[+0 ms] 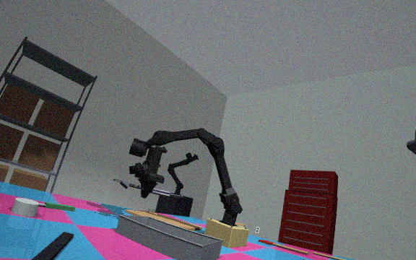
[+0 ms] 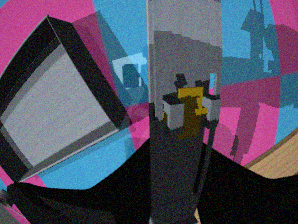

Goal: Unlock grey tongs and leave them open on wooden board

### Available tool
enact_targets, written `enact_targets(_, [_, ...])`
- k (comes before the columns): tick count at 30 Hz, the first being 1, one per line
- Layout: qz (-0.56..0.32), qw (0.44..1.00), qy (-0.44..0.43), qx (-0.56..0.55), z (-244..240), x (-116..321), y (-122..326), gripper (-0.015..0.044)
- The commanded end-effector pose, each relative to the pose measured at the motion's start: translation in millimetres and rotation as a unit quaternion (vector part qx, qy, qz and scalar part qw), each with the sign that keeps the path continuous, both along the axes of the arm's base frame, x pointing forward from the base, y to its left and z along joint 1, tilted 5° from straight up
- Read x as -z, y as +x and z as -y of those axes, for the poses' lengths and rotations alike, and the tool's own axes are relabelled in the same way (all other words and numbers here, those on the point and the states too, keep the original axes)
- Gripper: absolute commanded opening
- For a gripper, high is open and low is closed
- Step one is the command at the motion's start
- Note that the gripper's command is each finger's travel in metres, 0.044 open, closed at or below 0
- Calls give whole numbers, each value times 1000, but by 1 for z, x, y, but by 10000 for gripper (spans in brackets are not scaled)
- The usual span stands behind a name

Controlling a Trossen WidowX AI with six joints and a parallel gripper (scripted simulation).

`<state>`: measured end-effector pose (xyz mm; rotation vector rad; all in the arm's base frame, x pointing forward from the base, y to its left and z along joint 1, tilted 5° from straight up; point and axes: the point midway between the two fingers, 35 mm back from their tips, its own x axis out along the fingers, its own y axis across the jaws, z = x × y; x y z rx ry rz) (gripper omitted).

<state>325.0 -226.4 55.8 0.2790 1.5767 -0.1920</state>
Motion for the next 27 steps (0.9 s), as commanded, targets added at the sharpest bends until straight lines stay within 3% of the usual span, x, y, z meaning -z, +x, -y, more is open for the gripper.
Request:
enact_targets(1, [-1,999,-4,39,21,-4,-15,-150])
enact_targets(14, [-6,994,-5,109,56,-6,-49,-150])
enact_targets(27, [-14,971,-11,239,106,-6,-121,-150])
